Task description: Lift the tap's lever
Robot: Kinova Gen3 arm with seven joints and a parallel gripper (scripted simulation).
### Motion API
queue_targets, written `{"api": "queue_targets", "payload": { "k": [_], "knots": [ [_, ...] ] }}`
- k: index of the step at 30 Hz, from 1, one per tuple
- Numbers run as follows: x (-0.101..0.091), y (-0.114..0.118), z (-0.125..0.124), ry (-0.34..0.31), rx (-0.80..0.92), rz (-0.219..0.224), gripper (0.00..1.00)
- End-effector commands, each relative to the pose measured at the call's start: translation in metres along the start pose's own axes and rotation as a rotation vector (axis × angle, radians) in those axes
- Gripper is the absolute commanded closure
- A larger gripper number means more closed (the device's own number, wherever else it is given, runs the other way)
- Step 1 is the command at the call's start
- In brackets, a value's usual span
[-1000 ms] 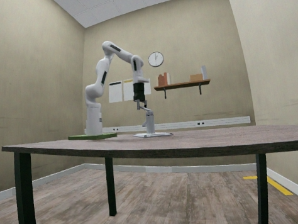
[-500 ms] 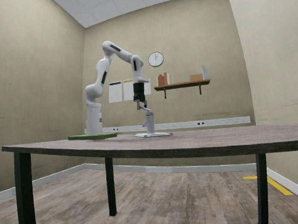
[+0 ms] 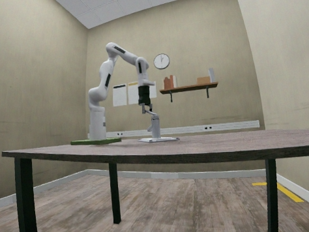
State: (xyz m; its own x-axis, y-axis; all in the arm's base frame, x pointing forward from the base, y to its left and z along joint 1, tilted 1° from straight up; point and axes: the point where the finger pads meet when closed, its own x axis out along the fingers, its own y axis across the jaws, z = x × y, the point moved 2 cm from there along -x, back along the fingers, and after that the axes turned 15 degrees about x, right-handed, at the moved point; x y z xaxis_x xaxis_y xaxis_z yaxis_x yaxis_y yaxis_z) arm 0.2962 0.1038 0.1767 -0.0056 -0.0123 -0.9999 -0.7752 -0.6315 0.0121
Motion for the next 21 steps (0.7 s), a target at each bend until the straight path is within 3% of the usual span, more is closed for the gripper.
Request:
{"api": "queue_targets", "payload": {
  "k": [1, 21],
  "knots": [
    [0.0, 0.0, 0.0, 0.0, 0.0, -0.001, 0.0],
    [-0.011, 0.0, 0.0, 0.0, 0.0, -0.001, 0.0]
  ]
}}
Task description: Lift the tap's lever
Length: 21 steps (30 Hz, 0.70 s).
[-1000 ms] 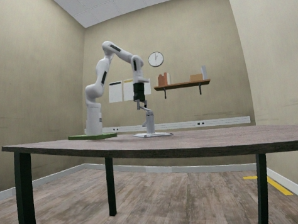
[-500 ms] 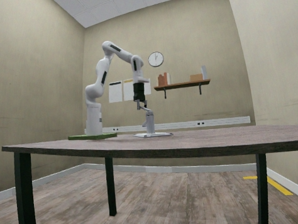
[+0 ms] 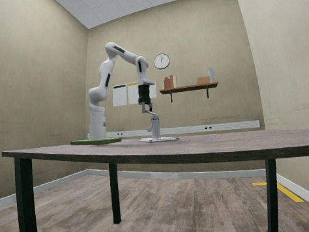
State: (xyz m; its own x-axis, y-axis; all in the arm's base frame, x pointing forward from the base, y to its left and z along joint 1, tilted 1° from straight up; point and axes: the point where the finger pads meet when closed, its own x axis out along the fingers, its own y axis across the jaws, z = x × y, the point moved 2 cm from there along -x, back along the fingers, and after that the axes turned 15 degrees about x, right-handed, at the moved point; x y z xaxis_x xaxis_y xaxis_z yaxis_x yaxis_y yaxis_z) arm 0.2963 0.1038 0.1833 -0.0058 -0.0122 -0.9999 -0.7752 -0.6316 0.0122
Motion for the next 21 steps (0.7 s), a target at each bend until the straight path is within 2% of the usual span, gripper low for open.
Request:
{"api": "queue_targets", "payload": {
  "k": [1, 7, 21],
  "knots": [
    [-0.006, 0.0, 0.0, 0.0, 0.0, -0.001, 0.0],
    [-0.016, 0.0, 0.0, 0.0, 0.0, -0.001, 0.0],
    [-0.053, 0.0, 0.0, 0.0, 0.0, -0.001, 0.0]
  ]
}}
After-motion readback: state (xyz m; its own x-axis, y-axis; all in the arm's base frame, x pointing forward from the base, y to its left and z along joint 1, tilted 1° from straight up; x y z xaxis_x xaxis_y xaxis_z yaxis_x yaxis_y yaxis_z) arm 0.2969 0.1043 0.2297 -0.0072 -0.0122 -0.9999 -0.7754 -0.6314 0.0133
